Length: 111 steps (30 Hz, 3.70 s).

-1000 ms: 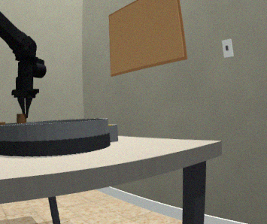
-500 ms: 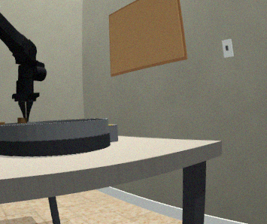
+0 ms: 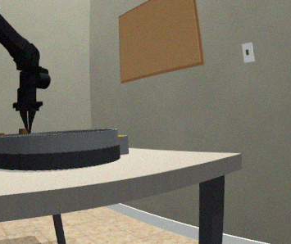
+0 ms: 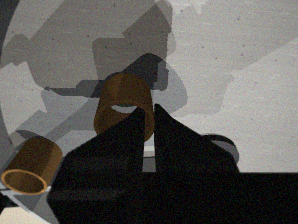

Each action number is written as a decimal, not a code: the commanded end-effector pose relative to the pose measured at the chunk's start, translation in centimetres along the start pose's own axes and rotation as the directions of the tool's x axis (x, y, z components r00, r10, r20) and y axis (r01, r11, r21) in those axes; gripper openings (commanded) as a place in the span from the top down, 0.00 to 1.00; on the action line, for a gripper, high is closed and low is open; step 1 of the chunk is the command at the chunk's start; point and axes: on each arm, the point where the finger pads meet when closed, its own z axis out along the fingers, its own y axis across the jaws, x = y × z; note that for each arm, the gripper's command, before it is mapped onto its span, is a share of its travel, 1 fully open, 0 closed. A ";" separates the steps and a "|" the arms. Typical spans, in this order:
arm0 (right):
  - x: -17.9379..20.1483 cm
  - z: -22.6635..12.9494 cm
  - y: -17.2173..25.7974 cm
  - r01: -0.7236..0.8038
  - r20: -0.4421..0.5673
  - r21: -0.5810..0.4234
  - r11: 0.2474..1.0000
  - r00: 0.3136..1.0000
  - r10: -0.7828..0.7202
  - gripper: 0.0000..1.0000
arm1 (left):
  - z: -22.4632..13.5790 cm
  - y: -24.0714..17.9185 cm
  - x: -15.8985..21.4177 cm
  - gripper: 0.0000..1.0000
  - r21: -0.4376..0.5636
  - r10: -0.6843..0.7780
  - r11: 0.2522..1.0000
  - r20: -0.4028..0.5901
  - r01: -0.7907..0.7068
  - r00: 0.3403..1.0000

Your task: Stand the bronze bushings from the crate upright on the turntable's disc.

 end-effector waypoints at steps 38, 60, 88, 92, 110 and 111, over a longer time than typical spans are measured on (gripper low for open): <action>-0.3 -0.1 -1.0 -0.004 0.024 0.026 1.000 1.000 0.004 1.00 | -0.7 0.4 -1.9 0.00 -0.008 -0.014 1.000 0.044 0.014 0.999; -0.3 0.0 -1.0 -0.004 0.022 0.023 1.000 1.000 0.004 0.84 | -0.7 0.4 -1.9 0.00 -0.008 -0.014 1.000 0.044 0.014 0.999; -0.3 0.0 -1.0 -0.005 0.022 0.023 1.000 1.000 0.004 0.84 | -0.7 0.4 -1.9 0.00 -0.008 -0.014 1.000 0.044 0.014 0.999; -0.3 0.0 -1.0 -0.005 0.022 0.023 1.000 1.000 0.004 0.84 | -0.7 0.4 -1.9 0.00 -0.008 -0.014 1.000 0.044 0.014 0.999; 0.3 -3.2 -0.2 -0.004 -0.002 -0.009 1.000 1.000 0.004 0.84 | -0.7 0.4 -1.9 0.00 -0.008 -0.014 1.000 0.044 0.014 0.999; 0.3 -3.2 -0.2 -0.004 -0.002 -0.009 1.000 1.000 0.004 0.84 | -0.7 0.4 -1.9 0.00 -0.008 -0.014 1.000 0.044 0.014 0.999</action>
